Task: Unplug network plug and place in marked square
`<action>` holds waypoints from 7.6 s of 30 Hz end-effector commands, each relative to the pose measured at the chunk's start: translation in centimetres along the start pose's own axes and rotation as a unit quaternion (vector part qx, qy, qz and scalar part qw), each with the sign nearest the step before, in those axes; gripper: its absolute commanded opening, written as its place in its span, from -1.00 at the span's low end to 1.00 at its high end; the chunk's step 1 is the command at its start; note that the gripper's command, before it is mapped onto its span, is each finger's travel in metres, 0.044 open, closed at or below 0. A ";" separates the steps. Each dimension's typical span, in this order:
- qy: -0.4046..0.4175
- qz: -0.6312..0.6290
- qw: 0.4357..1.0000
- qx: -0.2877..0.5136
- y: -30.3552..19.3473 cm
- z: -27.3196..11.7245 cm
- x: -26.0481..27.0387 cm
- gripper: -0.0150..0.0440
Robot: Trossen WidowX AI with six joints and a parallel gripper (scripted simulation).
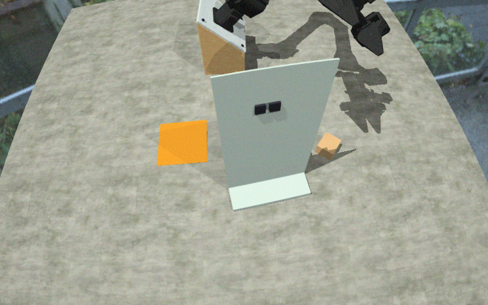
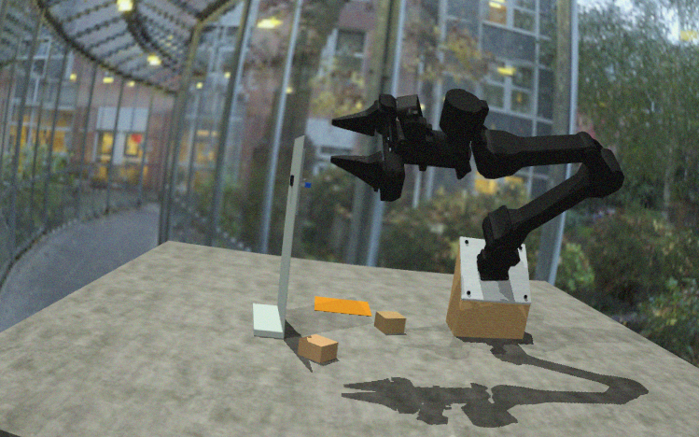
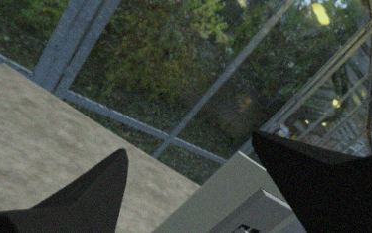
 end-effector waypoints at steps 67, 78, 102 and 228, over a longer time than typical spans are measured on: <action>-0.034 -0.387 0.918 0.083 -15.6 -4.8 -1.7 0.04; -0.038 -0.384 0.919 0.076 -15.8 -3.2 -1.5 0.04; -0.042 -0.386 0.919 0.070 -15.9 -0.7 -1.3 0.04; -0.043 -0.385 0.919 0.069 -15.8 1.0 -1.1 -0.49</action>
Point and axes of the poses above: the point midway between the two fingers, 35 mm back from their tips, its own z axis out along the fingers, its own x axis across the jaws, y = z × x, the point moved 8 cm from there along -z, back along the fingers, and after that the axes turned 10 degrees about -z, right-handed, at the moved point
